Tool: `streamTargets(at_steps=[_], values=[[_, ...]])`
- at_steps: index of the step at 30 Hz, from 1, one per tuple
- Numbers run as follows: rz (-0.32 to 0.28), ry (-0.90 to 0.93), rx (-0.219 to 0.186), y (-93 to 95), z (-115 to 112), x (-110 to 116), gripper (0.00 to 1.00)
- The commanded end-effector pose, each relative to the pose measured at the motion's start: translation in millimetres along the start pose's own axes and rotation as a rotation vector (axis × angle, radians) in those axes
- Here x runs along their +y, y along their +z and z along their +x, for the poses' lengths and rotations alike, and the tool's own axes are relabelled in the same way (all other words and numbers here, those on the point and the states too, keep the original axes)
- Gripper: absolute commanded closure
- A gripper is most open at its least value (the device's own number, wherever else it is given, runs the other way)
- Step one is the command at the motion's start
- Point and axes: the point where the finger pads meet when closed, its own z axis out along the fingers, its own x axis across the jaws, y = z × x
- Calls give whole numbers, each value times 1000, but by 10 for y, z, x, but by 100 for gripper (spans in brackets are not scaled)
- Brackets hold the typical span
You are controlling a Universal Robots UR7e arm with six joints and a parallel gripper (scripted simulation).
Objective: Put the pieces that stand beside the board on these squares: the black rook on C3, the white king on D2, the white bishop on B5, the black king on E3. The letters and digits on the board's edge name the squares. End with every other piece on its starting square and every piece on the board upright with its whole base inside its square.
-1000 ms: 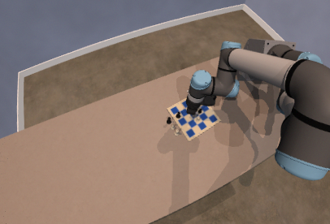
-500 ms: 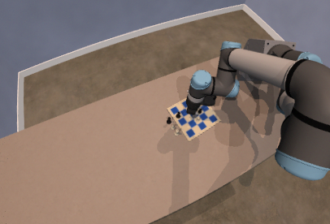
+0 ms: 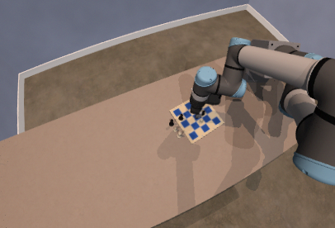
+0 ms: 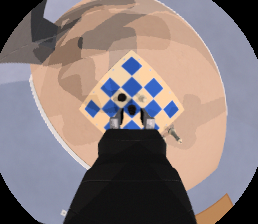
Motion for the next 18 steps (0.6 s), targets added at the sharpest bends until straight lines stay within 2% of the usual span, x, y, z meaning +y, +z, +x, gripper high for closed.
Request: streamTargets(at_steps=[1, 7, 18], values=[[1, -1, 0, -227, 2, 5, 27], [1, -1, 0, -469, 2, 5, 27], [1, -1, 0, -596, 2, 5, 27]])
